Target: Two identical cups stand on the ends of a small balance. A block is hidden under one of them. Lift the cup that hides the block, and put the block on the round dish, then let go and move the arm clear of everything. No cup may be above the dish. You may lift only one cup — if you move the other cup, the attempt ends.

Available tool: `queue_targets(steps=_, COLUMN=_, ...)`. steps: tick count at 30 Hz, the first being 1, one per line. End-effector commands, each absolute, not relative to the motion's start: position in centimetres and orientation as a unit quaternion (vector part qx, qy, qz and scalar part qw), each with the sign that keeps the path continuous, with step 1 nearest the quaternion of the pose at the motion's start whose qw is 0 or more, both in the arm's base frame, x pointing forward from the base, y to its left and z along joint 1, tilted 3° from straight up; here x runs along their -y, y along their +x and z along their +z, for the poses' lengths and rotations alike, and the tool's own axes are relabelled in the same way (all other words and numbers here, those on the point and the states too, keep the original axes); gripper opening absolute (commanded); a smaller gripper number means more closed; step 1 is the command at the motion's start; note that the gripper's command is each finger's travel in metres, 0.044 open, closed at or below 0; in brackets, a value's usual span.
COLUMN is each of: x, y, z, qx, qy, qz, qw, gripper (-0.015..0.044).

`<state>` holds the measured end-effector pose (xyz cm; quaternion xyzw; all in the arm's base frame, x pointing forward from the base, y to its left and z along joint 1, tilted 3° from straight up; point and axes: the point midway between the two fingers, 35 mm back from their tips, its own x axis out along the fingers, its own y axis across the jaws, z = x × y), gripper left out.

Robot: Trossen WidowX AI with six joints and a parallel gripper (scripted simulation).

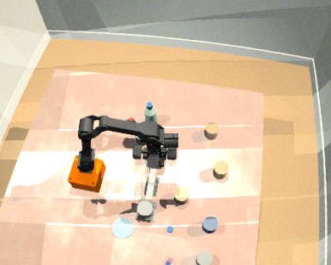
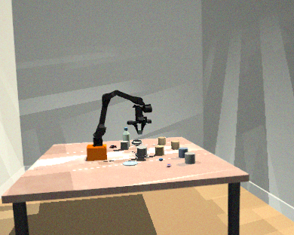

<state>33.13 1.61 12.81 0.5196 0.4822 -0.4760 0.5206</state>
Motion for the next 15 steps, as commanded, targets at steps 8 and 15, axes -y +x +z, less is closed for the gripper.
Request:
queue_targets(steps=8, x=1.6, y=33.3, z=12.0, qx=-0.483, qy=0.519, qz=-0.471, qw=0.524, gripper=0.0000)
queue_targets(steps=15, x=3.8, y=33.2, z=11.6, qx=-0.482, qy=0.521, qz=-0.468, qw=0.527, gripper=0.0000)
